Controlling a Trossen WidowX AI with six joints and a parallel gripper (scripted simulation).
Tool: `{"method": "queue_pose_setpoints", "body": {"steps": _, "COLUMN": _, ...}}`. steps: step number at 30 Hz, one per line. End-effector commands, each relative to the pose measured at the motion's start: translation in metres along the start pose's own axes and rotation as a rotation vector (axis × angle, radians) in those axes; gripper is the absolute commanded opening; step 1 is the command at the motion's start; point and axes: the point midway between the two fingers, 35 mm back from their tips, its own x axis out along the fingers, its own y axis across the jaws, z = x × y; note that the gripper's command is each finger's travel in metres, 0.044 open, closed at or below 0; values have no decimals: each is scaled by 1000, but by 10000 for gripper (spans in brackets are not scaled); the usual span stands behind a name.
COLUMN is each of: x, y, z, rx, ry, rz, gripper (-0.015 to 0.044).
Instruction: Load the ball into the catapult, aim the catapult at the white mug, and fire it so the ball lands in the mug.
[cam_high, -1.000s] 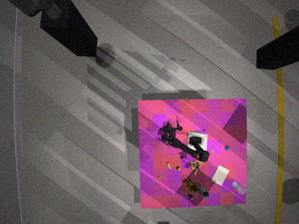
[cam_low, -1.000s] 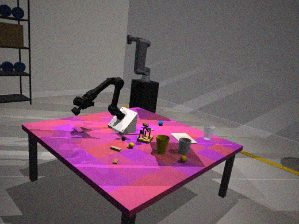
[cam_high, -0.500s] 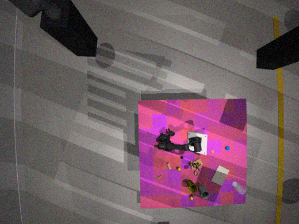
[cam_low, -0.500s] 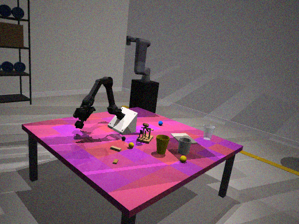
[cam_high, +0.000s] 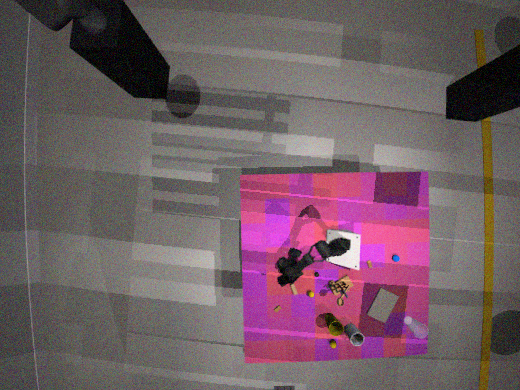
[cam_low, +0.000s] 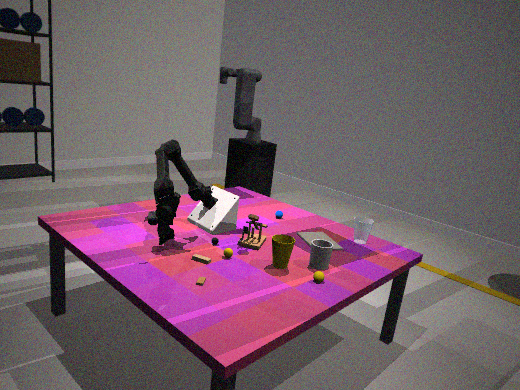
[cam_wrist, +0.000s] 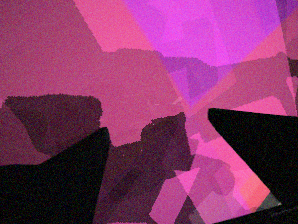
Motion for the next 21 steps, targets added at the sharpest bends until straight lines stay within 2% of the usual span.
{"method": "queue_pose_setpoints", "body": {"steps": 1, "x": -15, "y": 36, "z": -42, "rx": -113, "ry": 72, "rz": 61, "gripper": 440}}
{"method": "queue_pose_setpoints", "body": {"steps": 11, "x": -78, "y": 88, "z": -155, "rx": -405, "ry": 167, "rz": 188, "gripper": 440}}
{"method": "queue_pose_setpoints", "body": {"steps": 21, "x": -152, "y": 78, "z": -268, "rx": -663, "ry": 193, "rz": 304, "gripper": 440}}
